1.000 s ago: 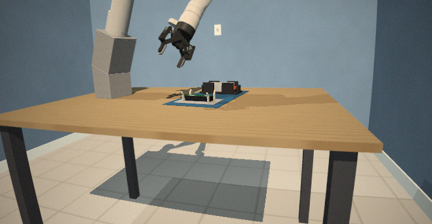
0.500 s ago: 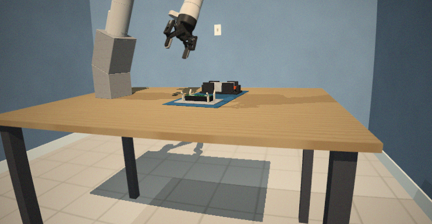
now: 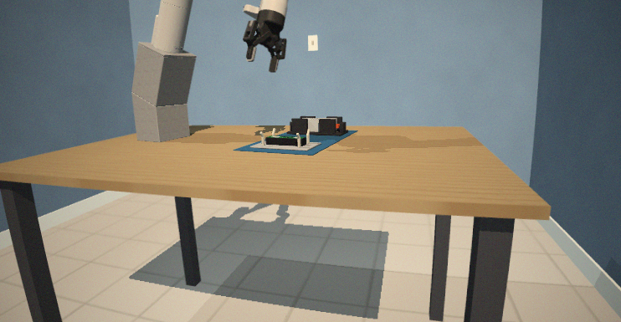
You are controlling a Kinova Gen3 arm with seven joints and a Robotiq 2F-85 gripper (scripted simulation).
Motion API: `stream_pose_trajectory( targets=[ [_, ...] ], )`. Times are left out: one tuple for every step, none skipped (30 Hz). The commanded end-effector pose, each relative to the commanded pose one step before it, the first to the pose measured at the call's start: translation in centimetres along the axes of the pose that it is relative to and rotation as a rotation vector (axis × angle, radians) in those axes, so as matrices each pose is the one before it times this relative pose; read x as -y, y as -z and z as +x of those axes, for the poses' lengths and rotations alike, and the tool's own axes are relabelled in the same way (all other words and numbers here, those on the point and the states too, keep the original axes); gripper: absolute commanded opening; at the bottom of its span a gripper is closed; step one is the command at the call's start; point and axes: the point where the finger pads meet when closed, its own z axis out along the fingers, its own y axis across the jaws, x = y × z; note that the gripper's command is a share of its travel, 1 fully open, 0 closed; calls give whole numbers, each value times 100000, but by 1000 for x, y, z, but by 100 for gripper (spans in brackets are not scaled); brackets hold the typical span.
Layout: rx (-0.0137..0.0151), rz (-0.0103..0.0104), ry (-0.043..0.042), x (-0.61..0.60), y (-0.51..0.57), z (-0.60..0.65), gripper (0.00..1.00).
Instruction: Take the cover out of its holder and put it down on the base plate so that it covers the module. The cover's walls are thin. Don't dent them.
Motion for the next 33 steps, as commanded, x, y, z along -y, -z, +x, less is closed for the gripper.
stream_pose_trajectory(
  targets=[
    [1386,-4847,2004,-1041,1424,86,100],
    [413,-1711,1136,-401,442,58,100],
    [413,-1711,1136,-409,436,51,100],
    [413,-1711,1136,-417,429,45,100],
    [413,-1711,1136,-425,422,38,100],
    [413,-1711,1136,-433,414,32,100],
    [413,-1711,1136,-440,407,25,100],
    [0,0,0,0,0,0,100],
    [0,0,0,0,0,0,100],
    [0,0,0,0,0,0,100],
    [0,0,0,0,0,0,100],
    [0,0,0,0,0,0,100],
    [0,0,0,0,0,0,100],
    [0,0,0,0,0,0,100],
    [-51,-984,1393,-369,192,190,100],
    [428,-1610,991,-447,401,-1,100],
    [428,-1610,991,-453,393,-7,100],
    [428,-1610,991,-459,386,-13,100],
    [428,-1610,991,-465,378,-19,100],
    [428,-1610,991,-471,371,-25,100],
    [428,-1610,991,-477,363,-32,100],
    [428,-1610,991,-482,355,-38,100],
    [428,-1610,991,-487,347,-44,100],
    [428,-1610,991,-492,339,-51,100],
    [0,0,0,0,0,0,100],
    [0,0,0,0,0,0,100],
    [0,0,0,0,0,0,100],
    [0,0,0,0,0,0,100],
    [0,0,0,0,0,0,100],
    [0,0,0,0,0,0,100],
    [0,0,0,0,0,0,100],
    [-378,218,766,-517,112,143,100],
    [43,-26,-84,-347,273,-78,100]
  ],
)
